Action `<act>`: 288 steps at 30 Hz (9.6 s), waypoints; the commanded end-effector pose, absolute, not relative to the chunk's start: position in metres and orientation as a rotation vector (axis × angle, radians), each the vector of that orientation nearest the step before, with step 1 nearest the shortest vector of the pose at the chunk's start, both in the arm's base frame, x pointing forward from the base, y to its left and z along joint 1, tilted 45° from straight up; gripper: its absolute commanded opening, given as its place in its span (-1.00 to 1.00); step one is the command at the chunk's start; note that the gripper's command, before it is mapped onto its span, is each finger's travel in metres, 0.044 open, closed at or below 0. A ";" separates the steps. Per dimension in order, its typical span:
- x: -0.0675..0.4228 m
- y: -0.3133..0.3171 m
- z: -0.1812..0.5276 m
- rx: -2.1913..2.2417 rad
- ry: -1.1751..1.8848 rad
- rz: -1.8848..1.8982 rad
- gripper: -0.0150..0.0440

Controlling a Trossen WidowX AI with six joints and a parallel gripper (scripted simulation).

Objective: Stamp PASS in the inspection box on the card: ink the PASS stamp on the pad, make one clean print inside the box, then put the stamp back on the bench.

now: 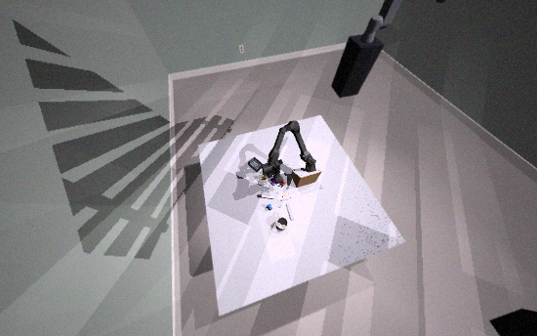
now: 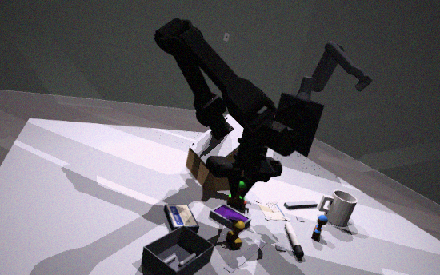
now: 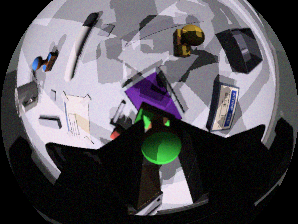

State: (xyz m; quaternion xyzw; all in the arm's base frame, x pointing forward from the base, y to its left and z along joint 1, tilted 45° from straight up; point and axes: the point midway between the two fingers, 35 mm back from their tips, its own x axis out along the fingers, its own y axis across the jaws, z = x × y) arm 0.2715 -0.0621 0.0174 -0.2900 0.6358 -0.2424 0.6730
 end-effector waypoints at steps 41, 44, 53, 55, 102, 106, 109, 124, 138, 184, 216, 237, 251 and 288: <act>0.262 0.024 -0.028 -0.115 1.158 -0.930 -0.49; 0.259 0.031 -0.035 -0.058 1.123 -0.970 -0.49; 0.249 0.050 -0.056 0.110 1.010 -1.087 -0.49; 0.246 0.054 -0.060 0.147 0.983 -1.112 -0.49; 0.233 0.057 -0.100 0.338 0.825 -1.236 -0.49; 0.233 0.056 -0.102 0.338 0.824 -1.237 -0.49; 0.233 0.054 -0.104 0.338 0.824 -1.237 -0.49; 0.234 0.047 -0.111 0.337 0.822 -1.237 -0.49; 0.235 0.040 -0.117 0.336 0.820 -1.238 -0.49; 0.235 0.024 -0.132 0.332 0.814 -1.241 -0.49; 0.235 0.021 -0.135 0.331 0.814 -1.242 -0.49; 0.235 0.020 -0.135 0.331 0.813 -1.242 -0.49; 0.235 0.023 -0.132 0.332 0.814 -1.241 -0.49; 0.233 0.055 -0.103 0.335 0.817 -1.239 -0.49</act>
